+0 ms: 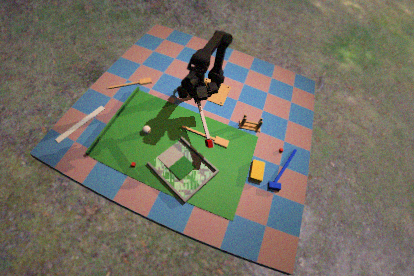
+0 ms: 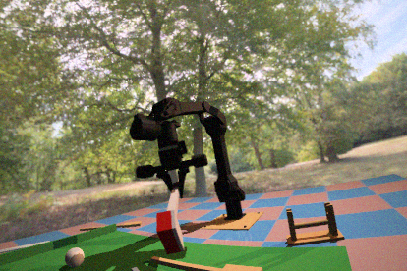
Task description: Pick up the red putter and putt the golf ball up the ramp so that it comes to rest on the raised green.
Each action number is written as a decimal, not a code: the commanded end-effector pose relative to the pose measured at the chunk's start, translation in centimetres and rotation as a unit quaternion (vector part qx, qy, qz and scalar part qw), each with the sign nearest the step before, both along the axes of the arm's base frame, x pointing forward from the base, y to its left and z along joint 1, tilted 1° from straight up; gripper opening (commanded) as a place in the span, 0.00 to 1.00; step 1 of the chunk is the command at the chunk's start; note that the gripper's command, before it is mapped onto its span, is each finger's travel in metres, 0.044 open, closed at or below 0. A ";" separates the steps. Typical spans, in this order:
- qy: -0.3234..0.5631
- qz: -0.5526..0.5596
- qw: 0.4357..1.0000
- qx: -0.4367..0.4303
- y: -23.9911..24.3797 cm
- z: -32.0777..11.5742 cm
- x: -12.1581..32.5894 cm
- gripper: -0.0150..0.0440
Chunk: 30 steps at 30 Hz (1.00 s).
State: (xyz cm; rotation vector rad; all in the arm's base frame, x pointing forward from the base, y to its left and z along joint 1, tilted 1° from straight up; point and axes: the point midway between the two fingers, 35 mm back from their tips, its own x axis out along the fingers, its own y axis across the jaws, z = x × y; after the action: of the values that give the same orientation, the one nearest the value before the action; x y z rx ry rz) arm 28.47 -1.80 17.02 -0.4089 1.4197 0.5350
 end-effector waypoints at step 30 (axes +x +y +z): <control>0.036 -0.488 0.871 -0.040 -15.3 1.6 -3.4 0.25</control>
State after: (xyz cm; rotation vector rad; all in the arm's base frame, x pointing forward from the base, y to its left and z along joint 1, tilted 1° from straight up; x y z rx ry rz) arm 25.15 -16.62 18.26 0.2734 1.5266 -0.3063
